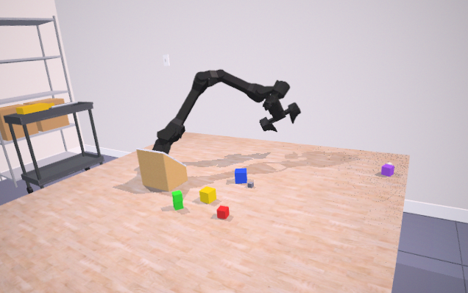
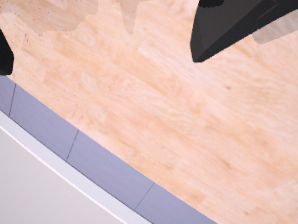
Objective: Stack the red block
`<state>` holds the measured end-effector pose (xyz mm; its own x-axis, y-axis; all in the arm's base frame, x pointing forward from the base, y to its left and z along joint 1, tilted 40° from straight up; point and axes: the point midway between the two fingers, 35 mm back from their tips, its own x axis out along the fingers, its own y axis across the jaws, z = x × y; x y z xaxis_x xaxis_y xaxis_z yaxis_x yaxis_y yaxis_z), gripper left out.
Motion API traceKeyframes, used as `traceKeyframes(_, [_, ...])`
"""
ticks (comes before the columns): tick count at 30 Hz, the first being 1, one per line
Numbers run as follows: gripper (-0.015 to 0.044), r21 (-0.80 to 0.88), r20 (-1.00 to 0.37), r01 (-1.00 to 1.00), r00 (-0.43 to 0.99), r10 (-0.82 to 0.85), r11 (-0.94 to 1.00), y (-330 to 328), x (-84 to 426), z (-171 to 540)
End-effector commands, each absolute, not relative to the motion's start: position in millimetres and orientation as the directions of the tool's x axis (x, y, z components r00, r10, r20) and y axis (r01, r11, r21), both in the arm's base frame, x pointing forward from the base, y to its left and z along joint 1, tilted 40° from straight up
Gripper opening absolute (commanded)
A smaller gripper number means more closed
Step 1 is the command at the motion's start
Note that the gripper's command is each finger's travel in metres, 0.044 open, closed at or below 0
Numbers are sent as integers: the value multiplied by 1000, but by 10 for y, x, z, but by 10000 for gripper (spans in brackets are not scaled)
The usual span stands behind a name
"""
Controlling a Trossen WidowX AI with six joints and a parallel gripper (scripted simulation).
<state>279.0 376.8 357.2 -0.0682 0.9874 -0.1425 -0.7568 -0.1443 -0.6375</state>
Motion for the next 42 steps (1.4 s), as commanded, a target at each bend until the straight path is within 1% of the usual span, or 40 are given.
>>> traceKeyframes(1, [426, -632, -145, -762, -64, 987, -142, 3759, 2808, 3559])
traceKeyframes(2, [440, -617, -151, -776, -51, 987, -134, 3733, 2860, 3521])
traceKeyframes(5, [440, -526, -194, -846, 23, 981, -84, 3569, 3170, 3277])
traceKeyframes(13, [440, -282, -372, -957, 179, 911, 73, 2977, 3961, 2466])
traceKeyframes(18, [440, -113, -484, -969, 248, 839, 221, 2445, 4333, 1939])
traceKeyframes(23, [440, 50, -577, -926, 279, 768, 374, 1869, 4568, 1434])
traceKeyframes(27, [440, 176, -638, -853, 281, 717, 491, 1390, 4660, 1040])
traceKeyframes(32, [440, 308, -713, -744, 232, 661, 593, 857, 4627, 579])
traceKeyframes(37, [440, 444, -769, -578, 145, 622, 684, 274, 4443, 103])
traceKeyframes(42, [440, 553, -786, -393, 46, 616, 735, -222, 4140, -285])
